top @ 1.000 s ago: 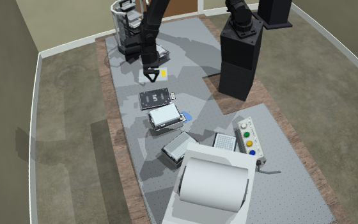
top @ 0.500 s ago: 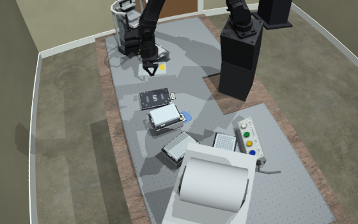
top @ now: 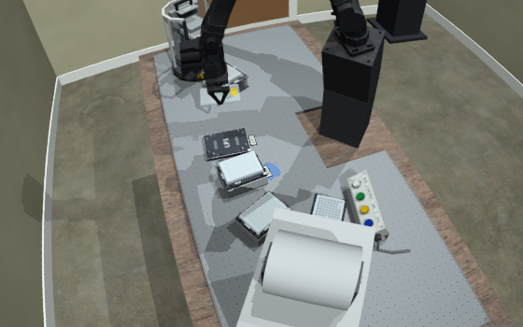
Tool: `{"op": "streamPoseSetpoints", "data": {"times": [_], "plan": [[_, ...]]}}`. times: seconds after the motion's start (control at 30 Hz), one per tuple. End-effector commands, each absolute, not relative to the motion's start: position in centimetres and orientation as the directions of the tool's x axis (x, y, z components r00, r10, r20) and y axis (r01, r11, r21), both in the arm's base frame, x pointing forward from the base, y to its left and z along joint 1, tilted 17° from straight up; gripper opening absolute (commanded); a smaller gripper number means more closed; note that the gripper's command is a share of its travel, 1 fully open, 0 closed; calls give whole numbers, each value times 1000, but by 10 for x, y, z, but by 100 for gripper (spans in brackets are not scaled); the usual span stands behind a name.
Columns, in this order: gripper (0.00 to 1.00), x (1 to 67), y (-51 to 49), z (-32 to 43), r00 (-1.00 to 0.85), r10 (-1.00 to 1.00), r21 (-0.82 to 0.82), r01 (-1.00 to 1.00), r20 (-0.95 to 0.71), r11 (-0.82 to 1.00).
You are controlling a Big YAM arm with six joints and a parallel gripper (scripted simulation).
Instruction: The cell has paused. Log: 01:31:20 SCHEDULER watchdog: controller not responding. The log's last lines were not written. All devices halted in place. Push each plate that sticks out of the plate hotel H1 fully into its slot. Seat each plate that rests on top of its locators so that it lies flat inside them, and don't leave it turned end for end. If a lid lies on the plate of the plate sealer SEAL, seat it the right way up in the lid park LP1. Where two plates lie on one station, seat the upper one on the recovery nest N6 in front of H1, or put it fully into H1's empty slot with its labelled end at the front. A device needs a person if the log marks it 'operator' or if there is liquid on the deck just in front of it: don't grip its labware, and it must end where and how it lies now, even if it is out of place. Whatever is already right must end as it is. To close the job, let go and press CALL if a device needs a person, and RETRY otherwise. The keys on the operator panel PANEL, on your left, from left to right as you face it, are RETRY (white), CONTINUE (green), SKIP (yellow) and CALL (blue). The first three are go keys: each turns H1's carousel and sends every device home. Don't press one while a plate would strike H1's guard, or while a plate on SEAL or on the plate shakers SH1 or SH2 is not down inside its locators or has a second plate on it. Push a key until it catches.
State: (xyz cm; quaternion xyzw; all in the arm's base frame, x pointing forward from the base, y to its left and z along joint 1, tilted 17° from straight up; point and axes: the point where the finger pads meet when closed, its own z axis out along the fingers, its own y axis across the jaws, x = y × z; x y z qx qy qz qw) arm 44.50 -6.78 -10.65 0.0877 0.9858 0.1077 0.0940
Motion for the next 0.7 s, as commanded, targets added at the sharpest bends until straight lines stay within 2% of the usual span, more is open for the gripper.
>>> {"op": "streamPoseSetpoints", "data": {"times": [0.0, 0.67], "plan": [[84, 457, -63, -106, -978, 91, 216, 49, -188, 975], [84, 457, -67, -106, -976, 99, 216, 57, -192, 975]]}}
